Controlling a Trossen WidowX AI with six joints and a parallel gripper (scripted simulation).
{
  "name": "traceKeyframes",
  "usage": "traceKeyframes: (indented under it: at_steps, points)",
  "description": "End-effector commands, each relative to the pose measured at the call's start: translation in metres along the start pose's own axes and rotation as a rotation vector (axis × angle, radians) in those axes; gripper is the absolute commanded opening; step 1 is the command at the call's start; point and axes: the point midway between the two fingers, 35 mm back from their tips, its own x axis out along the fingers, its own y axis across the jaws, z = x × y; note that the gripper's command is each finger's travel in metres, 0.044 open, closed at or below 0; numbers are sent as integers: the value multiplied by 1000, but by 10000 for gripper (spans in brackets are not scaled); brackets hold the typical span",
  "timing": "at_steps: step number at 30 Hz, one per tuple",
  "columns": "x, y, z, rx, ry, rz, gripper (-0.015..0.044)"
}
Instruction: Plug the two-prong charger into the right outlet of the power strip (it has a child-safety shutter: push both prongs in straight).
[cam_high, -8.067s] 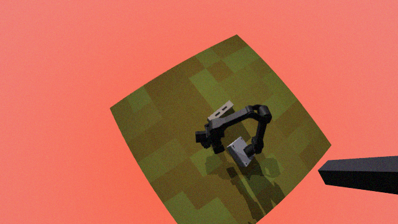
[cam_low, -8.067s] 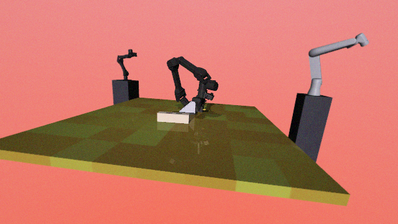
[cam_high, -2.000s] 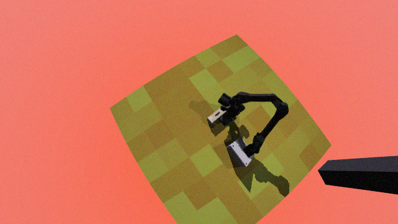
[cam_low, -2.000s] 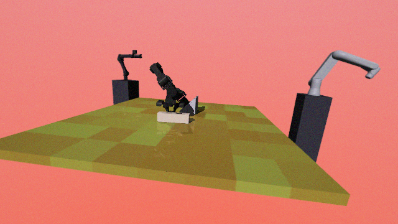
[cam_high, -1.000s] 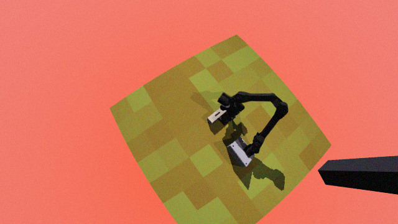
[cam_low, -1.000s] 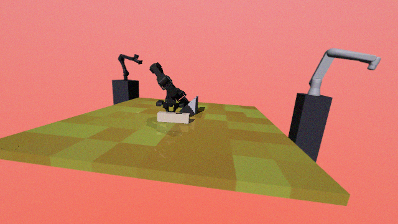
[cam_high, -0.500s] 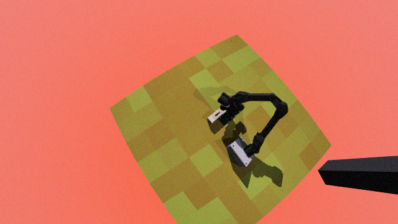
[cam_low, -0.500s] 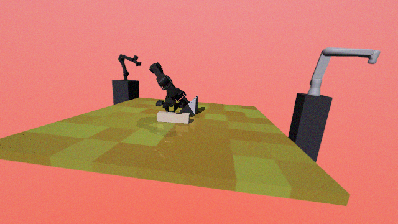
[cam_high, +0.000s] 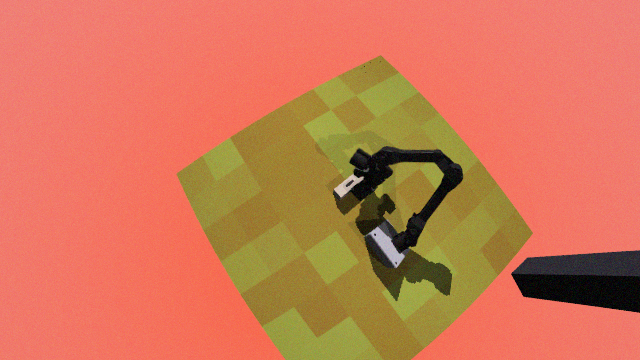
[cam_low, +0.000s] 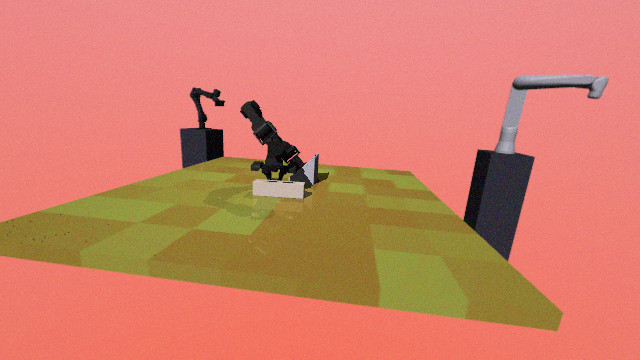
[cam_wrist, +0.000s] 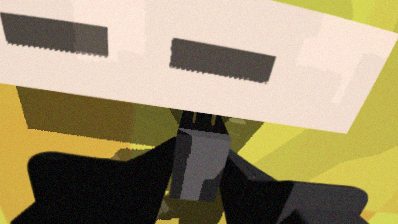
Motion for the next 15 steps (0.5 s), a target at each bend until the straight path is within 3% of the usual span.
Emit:
traceKeyframes:
  at_steps: [1, 15]
  points:
    - [-1, -1, 0, -5, -2, -3, 0]
    - [-1, -1, 4, -5, -2, -3, 0]
